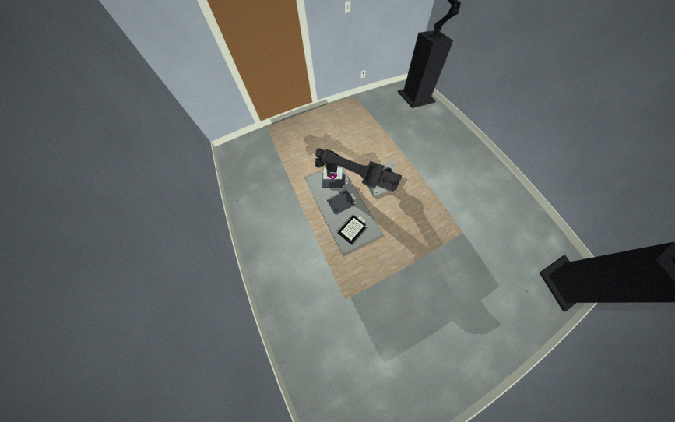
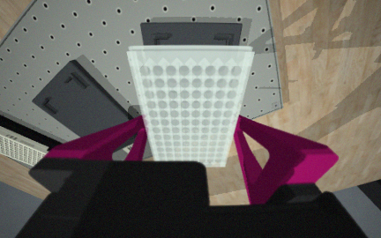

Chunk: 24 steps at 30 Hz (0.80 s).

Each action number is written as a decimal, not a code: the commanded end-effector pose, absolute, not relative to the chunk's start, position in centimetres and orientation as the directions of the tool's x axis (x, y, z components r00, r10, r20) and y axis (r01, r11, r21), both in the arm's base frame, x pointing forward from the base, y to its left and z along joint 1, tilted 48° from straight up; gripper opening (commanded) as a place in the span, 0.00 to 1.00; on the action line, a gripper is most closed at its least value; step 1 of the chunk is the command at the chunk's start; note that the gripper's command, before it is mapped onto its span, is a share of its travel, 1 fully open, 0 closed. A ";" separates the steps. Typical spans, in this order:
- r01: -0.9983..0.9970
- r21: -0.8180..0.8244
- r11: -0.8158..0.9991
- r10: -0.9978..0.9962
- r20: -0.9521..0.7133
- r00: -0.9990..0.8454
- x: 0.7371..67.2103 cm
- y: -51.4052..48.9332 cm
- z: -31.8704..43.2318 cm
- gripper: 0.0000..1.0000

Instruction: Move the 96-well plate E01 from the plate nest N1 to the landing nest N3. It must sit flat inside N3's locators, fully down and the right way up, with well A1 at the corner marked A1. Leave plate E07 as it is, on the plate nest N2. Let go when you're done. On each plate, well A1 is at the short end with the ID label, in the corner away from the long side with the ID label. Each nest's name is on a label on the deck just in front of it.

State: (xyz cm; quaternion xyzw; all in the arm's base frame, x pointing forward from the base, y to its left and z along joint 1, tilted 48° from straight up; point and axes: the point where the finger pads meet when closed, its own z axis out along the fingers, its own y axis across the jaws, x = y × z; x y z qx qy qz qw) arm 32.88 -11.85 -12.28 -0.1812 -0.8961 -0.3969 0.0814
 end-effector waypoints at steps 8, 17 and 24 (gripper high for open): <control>0.301 0.702 0.646 0.212 0.213 -0.954 33.6 -11.7 -10.9 0.00; 0.004 0.733 0.680 0.012 -0.006 -1.000 33.8 -9.6 -8.7 0.00; -0.160 0.702 0.694 -0.068 -0.158 -0.985 35.4 -10.9 -7.1 0.00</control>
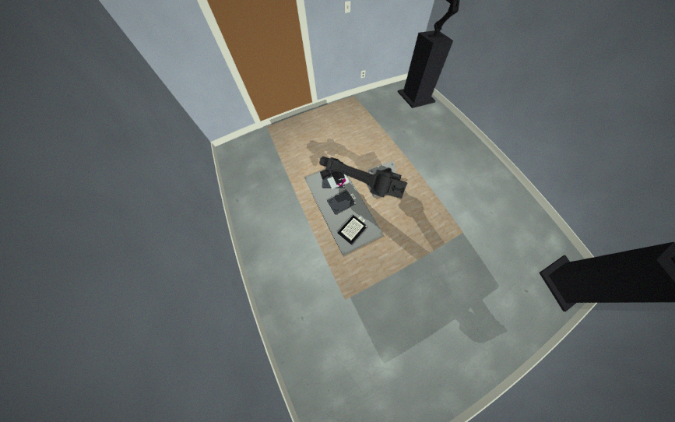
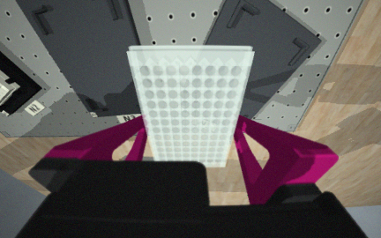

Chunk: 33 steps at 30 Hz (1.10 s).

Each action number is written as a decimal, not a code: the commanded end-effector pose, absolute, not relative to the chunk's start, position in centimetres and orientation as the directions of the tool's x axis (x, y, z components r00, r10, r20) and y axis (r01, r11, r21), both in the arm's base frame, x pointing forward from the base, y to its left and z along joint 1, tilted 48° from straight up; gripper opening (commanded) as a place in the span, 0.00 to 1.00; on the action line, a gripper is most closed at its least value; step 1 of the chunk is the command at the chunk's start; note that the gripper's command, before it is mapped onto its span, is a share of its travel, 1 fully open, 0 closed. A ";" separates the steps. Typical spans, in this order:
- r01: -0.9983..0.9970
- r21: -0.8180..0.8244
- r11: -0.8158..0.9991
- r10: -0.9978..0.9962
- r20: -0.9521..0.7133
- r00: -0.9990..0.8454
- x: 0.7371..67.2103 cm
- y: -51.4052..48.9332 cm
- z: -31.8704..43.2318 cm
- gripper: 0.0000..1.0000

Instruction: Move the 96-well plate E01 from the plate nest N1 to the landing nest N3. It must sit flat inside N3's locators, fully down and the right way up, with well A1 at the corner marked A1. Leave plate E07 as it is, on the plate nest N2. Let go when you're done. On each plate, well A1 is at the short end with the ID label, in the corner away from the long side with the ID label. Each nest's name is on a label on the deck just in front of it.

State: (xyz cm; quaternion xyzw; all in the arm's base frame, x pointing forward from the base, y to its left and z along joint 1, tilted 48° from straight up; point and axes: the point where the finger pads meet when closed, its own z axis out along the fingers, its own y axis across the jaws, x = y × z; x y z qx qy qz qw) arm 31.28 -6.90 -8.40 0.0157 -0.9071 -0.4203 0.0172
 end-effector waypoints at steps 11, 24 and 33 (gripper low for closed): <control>-0.132 0.732 0.669 -0.084 -0.102 -0.991 33.9 -5.8 -4.7 0.00; -0.143 0.726 0.673 -0.085 -0.115 -0.990 34.9 -3.7 -1.8 0.00; -0.142 0.727 0.671 -0.085 -0.115 -0.990 35.0 -2.0 -0.1 0.00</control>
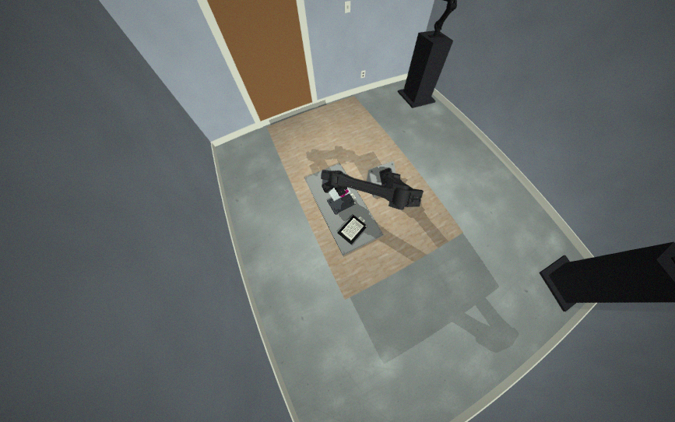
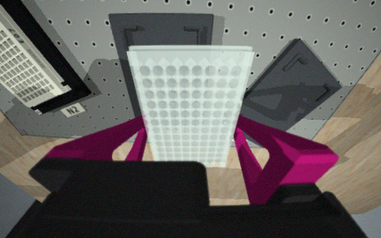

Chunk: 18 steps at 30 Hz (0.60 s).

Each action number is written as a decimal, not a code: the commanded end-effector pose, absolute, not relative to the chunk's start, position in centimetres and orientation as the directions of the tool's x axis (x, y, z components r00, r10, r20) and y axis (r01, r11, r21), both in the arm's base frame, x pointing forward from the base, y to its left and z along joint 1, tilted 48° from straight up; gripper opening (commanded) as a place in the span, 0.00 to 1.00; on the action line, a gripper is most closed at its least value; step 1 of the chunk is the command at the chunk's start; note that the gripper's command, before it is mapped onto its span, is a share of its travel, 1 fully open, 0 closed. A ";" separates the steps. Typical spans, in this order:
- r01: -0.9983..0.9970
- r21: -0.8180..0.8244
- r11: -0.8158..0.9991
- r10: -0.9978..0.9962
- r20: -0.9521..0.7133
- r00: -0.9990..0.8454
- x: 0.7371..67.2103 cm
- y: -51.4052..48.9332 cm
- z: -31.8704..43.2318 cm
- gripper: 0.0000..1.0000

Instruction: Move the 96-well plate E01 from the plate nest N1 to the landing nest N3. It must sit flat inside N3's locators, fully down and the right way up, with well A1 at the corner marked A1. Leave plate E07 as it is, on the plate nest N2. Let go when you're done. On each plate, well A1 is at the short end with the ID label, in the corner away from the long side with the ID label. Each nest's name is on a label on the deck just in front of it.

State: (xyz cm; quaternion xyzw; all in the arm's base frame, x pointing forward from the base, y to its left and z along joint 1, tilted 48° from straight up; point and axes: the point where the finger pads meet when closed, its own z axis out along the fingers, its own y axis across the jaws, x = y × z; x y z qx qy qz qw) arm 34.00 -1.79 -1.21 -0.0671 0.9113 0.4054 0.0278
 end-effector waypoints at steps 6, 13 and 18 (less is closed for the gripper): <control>-0.144 0.727 0.671 -0.085 -0.117 -0.989 35.2 -0.7 1.4 0.00; -0.149 0.722 0.675 -0.082 -0.128 -0.988 35.7 0.3 2.9 0.00; -0.107 0.733 0.672 -0.051 -0.098 -0.994 35.2 -0.7 1.8 0.00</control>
